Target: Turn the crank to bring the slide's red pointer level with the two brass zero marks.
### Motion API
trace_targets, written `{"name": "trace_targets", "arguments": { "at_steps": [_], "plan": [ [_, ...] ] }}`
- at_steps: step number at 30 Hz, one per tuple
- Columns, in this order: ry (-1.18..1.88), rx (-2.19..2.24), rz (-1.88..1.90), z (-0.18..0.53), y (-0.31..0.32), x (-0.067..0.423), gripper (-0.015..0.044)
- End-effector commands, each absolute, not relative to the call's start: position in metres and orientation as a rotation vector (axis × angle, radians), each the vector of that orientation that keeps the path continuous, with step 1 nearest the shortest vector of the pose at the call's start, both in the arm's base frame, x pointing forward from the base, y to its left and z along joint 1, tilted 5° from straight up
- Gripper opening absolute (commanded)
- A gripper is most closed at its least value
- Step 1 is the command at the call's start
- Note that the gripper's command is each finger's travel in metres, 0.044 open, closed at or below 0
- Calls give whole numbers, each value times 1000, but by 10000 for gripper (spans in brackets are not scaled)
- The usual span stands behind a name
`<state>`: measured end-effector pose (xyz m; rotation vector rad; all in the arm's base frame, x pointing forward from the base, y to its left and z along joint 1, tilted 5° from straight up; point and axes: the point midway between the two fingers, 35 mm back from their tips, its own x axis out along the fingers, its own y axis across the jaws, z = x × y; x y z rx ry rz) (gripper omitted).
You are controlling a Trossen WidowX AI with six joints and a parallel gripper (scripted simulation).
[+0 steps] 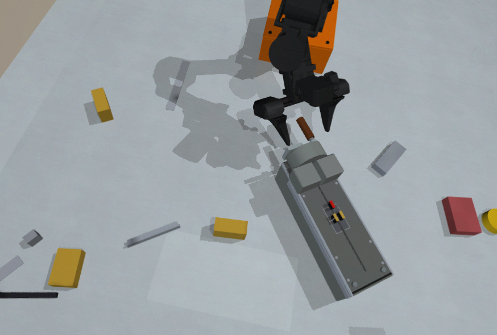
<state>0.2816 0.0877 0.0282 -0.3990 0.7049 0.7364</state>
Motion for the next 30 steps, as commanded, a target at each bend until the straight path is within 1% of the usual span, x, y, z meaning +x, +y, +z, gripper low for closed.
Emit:
{"name": "trace_targets", "arguments": {
  "at_steps": [1, 11, 21, 24, 30],
  "plan": [
    [692, -401, 729, 44, 88, 284, 440],
    [692, -400, 730, 70, 90, 281, 440],
    [694, -402, 735, 140, 94, 276, 440],
    [694, -402, 736, 150, 95, 273, 440],
    [767, -341, 650, 154, 106, 294, 440]
  ]
}}
